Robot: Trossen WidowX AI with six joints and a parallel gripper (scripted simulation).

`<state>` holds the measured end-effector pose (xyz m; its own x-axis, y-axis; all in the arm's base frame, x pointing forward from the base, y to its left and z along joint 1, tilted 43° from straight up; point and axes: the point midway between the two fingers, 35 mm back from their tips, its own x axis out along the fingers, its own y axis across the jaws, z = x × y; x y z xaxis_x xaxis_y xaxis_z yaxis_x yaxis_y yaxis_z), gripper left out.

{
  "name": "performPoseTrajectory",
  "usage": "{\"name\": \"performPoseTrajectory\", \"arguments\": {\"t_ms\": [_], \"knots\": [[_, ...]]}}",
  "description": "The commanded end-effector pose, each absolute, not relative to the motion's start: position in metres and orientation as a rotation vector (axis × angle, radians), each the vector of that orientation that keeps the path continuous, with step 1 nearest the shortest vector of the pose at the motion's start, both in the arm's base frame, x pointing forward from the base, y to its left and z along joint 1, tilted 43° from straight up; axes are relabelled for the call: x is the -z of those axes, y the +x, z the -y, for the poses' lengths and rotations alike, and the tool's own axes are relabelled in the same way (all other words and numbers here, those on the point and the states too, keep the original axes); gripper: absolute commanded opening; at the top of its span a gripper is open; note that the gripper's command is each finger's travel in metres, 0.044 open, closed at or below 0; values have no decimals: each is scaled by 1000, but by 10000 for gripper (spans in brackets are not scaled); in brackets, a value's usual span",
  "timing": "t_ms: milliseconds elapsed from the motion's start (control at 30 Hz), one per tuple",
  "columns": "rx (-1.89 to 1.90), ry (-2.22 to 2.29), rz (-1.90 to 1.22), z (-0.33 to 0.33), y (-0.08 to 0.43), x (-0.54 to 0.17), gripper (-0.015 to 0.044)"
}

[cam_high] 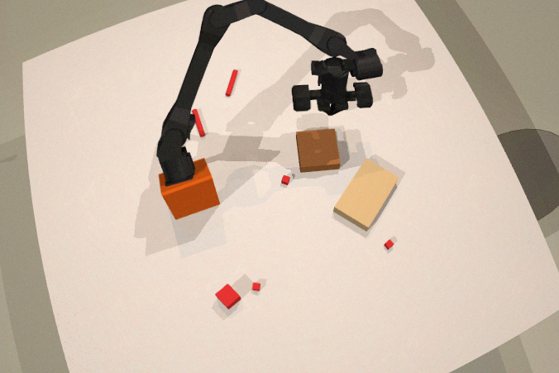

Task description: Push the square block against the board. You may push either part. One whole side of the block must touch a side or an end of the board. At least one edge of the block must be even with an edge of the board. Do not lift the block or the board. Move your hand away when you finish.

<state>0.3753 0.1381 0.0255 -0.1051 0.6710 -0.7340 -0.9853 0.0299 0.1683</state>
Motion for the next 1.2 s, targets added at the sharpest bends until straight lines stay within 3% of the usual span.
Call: {"name": "performPoseTrajectory", "arguments": {"t_ms": [0,133,1167], "knots": [[-1519,-531,-775,-147,372,-18,0],[-1520,-529,-773,-177,366,13,0],[-1519,-532,-776,-156,365,31,0]]}}
